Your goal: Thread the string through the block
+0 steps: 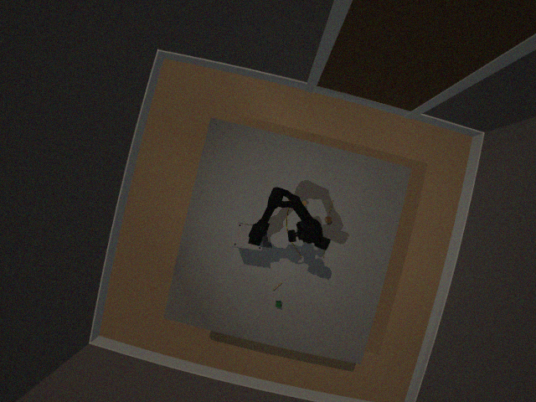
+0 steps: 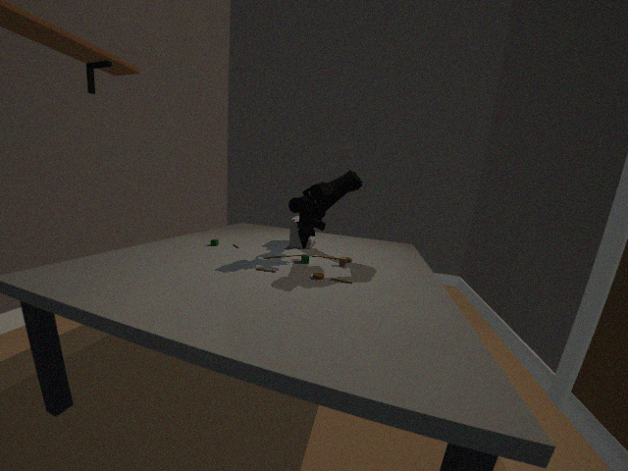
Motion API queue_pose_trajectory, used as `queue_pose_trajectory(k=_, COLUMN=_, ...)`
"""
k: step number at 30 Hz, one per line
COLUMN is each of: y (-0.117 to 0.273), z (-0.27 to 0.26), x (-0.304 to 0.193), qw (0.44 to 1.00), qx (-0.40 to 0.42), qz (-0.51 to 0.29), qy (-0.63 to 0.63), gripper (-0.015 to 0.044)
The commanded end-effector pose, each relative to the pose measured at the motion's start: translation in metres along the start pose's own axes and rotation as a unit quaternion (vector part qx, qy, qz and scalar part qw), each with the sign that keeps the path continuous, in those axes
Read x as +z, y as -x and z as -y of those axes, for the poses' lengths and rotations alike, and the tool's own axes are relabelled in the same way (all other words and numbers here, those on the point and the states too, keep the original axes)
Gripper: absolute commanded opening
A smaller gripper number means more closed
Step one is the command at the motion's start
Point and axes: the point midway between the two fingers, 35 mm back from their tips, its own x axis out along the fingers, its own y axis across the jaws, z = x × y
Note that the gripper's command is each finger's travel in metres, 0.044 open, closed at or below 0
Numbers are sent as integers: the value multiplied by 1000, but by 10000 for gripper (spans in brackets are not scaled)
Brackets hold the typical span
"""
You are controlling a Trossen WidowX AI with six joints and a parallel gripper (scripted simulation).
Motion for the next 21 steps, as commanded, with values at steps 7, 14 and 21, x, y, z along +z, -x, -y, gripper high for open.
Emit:
queue_pose_trajectory(k=7, y=1, z=-10, x=-35, qw=913, qx=-2, qz=-4, qy=-407, gripper=236)
queue_pose_trajectory(k=14, y=2, z=-25, x=-67, qw=684, qx=-5, qz=-3, qy=-730, gripper=420)
queue_pose_trajectory(k=21, y=2, z=-38, x=-89, qw=464, qx=-3, qz=-1, qy=-886, gripper=440)
